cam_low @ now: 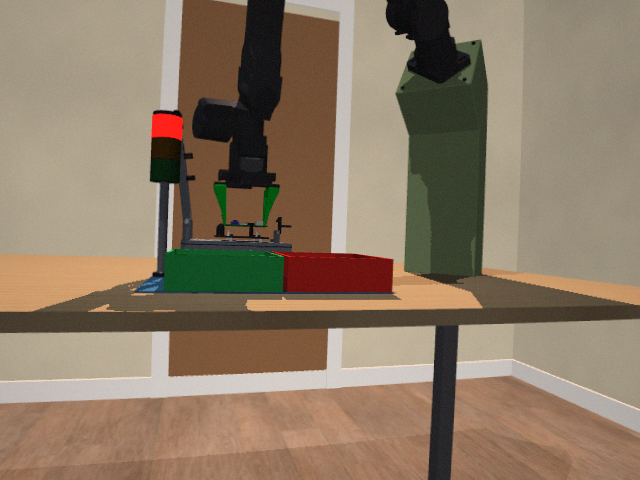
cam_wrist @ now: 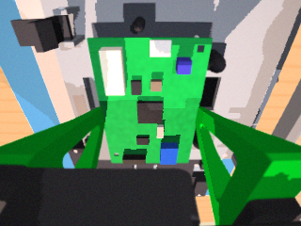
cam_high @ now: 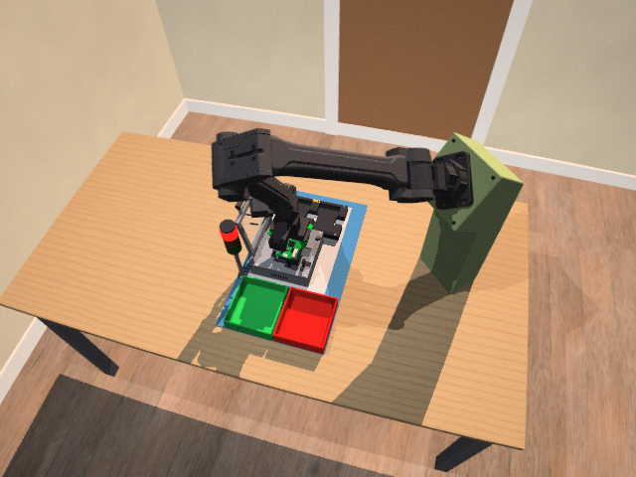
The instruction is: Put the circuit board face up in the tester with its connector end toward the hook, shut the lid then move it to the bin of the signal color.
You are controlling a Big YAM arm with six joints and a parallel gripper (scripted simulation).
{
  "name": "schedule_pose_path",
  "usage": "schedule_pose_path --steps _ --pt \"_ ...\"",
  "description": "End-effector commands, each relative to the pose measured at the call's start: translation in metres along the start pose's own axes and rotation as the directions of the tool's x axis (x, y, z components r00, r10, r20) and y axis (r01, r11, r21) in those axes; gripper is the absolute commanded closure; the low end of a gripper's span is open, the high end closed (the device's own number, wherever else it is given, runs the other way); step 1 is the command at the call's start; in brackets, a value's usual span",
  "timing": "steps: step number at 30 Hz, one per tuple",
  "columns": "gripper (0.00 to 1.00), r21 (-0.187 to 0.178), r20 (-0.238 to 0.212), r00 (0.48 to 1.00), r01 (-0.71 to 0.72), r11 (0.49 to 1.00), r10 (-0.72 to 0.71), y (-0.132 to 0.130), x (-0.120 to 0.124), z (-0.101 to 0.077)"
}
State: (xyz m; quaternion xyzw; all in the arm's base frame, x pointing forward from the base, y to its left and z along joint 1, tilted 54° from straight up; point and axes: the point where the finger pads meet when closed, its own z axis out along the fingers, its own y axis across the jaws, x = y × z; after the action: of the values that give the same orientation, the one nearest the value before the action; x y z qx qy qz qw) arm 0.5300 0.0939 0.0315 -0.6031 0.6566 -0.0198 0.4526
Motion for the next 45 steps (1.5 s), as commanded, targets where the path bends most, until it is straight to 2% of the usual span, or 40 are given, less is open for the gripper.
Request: schedule_pose_path --steps 1,11,16,26,28,38,41,45 --pt "0.28 0.013 0.0 1.0 0.007 1.0 -0.007 -0.006 -0.001 -0.011" --pt "0.28 0.012 0.001 1.0 0.007 1.0 -0.007 -0.006 -0.002 -0.013" --pt "0.28 0.013 -0.006 1.0 0.001 1.0 -0.001 -0.004 0.004 -0.019" --pt "0.28 0.015 -0.005 1.0 0.003 1.0 -0.003 -0.005 0.003 -0.051" --pt "0.28 0.015 -0.005 1.0 0.003 1.0 -0.003 -0.005 0.003 -0.051" --pt "0.28 0.018 -0.004 1.0 0.005 1.0 -0.005 -0.006 0.002 -0.086" --pt "0.28 0.021 -0.004 1.0 0.007 1.0 -0.007 -0.008 0.002 -0.091" --pt "0.28 0.011 0.006 1.0 0.017 1.0 -0.017 -0.005 -0.005 -0.089"
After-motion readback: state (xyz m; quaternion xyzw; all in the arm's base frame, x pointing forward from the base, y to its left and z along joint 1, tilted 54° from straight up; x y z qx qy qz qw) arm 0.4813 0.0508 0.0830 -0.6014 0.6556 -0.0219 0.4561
